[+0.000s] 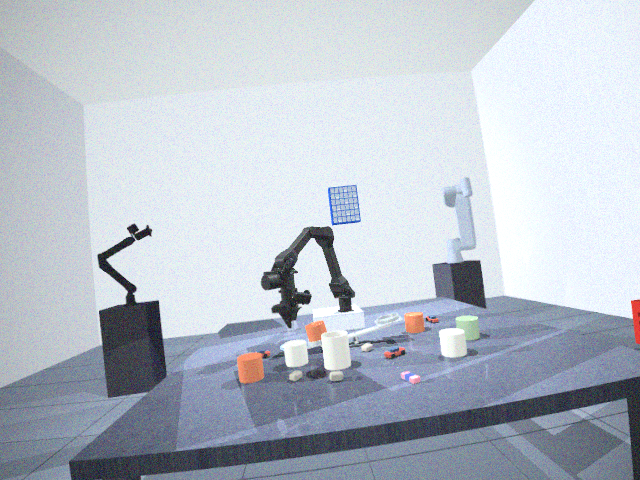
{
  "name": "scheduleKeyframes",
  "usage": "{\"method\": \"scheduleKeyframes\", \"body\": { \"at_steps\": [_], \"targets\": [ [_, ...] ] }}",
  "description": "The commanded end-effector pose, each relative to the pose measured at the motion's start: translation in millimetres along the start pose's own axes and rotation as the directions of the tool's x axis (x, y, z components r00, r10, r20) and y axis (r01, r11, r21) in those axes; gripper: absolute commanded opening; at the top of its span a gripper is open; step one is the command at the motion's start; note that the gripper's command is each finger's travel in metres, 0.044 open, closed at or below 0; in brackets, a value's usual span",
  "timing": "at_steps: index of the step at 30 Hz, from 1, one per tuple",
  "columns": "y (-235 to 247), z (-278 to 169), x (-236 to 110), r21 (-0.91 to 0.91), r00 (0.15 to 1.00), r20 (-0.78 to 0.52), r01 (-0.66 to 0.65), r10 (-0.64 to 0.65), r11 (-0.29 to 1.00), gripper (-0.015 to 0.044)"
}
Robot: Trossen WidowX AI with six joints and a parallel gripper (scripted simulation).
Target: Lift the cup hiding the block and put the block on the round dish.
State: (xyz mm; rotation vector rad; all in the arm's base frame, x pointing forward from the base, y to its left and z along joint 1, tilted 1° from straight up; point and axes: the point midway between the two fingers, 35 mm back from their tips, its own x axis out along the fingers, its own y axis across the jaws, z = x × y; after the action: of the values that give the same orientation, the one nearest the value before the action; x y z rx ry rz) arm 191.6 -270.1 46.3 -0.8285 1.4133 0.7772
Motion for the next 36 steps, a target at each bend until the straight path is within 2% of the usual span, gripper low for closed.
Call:
{"method": "scheduleKeyframes", "body": {
  "at_steps": [1, 10, 28, 36],
  "targets": [
    [2, -3, 4, -0.008, 1.000, 0.006, -0.001, 0.001, 1.000, 0.0000],
    [2, -3, 42, -0.008, 1.000, 0.006, -0.001, 0.001, 1.000, 0.0000],
    [2, -2, 63, -0.008, 1.000, 0.006, -0.001, 0.001, 1.000, 0.0000],
    [3, -3, 59, -0.005, 1.000, 0.005, -0.006, 0.006, 1.000, 0.0210]
  ]
}}
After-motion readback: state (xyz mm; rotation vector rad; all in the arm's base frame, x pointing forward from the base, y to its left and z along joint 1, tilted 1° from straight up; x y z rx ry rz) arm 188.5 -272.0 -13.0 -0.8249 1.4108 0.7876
